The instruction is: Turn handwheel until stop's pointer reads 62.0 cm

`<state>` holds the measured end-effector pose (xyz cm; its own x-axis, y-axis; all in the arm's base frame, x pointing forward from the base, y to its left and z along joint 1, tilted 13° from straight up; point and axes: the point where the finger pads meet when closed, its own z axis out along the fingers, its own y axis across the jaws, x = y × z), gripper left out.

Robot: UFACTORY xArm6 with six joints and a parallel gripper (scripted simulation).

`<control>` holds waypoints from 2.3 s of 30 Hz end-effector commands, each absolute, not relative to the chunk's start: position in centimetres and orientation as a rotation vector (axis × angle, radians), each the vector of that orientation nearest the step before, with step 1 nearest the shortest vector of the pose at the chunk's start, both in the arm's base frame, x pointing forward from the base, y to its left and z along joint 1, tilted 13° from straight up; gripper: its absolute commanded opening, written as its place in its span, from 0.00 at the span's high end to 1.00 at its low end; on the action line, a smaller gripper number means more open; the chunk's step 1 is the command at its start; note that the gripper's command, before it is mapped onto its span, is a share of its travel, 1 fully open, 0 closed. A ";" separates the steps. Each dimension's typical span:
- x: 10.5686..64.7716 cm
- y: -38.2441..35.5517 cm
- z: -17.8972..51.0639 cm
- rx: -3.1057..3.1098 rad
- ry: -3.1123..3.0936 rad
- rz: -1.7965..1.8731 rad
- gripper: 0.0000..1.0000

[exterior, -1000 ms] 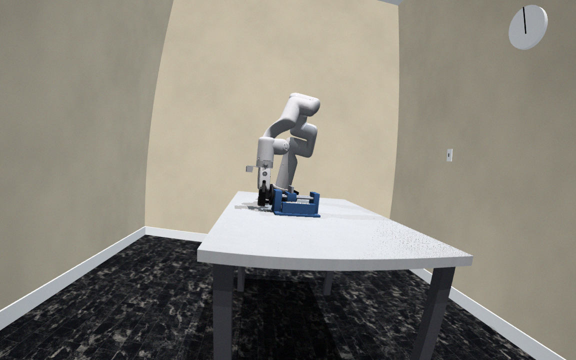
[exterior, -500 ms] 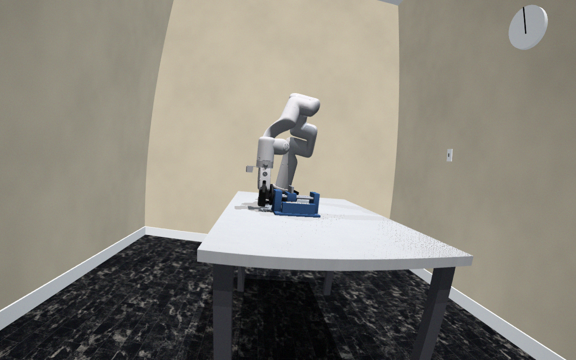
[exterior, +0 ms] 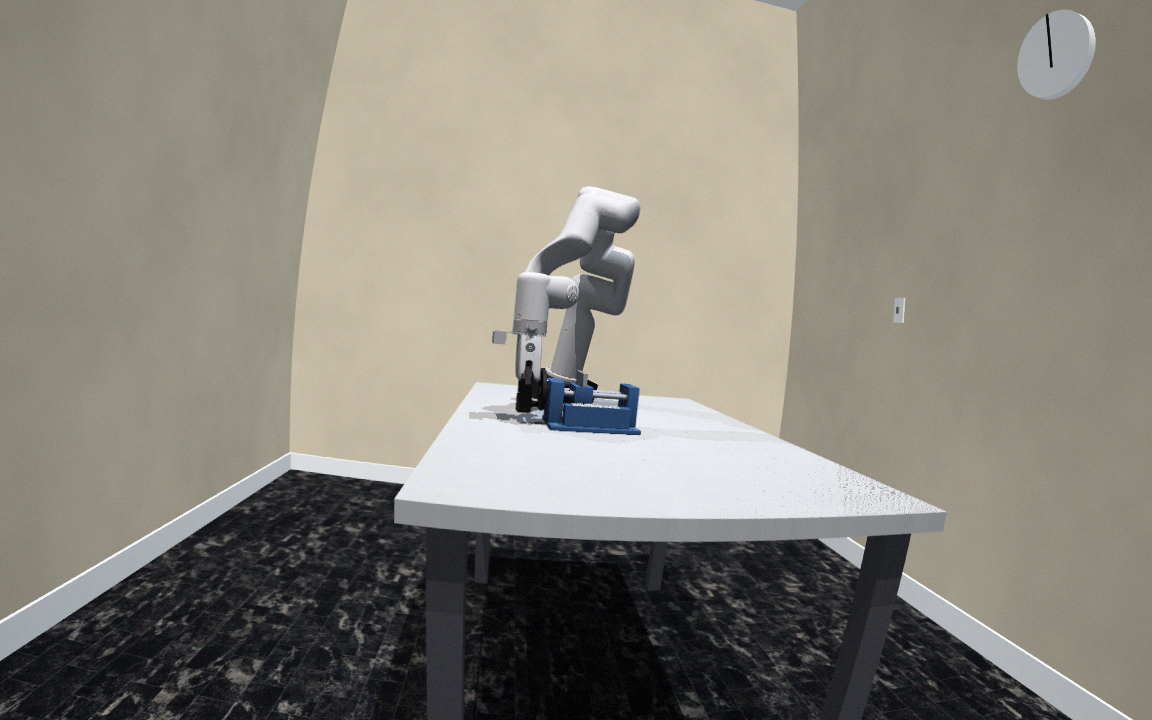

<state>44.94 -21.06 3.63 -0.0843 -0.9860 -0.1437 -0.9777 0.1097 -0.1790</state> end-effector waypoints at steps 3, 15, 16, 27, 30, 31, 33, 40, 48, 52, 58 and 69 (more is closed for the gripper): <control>45.4 -21.2 4.1 -1.955 2.156 -0.063 0.94; 45.9 -21.3 4.5 -1.955 2.156 -0.063 0.94; 45.9 -21.3 4.6 -1.955 2.156 -0.063 0.94; 46.1 -21.4 5.0 -1.955 2.156 -0.063 0.94; 46.2 -21.4 5.1 -1.955 2.156 -0.063 0.94; 46.2 -21.4 5.1 -1.955 2.156 -0.063 0.94; 46.3 -21.5 5.2 -1.955 2.156 -0.063 0.94; 46.3 -21.5 5.4 -1.955 2.156 -0.063 0.94; 46.4 -21.5 5.6 -1.955 2.156 -0.063 0.94; 46.4 -21.5 5.7 -1.955 2.156 -0.063 0.94; 46.4 -21.6 5.8 -1.955 2.156 -0.063 0.94; 46.5 -21.6 6.0 -1.955 2.156 -0.063 0.94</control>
<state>46.46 -21.52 5.89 -0.0833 -0.9864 -0.1415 -0.9769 0.1089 -0.1839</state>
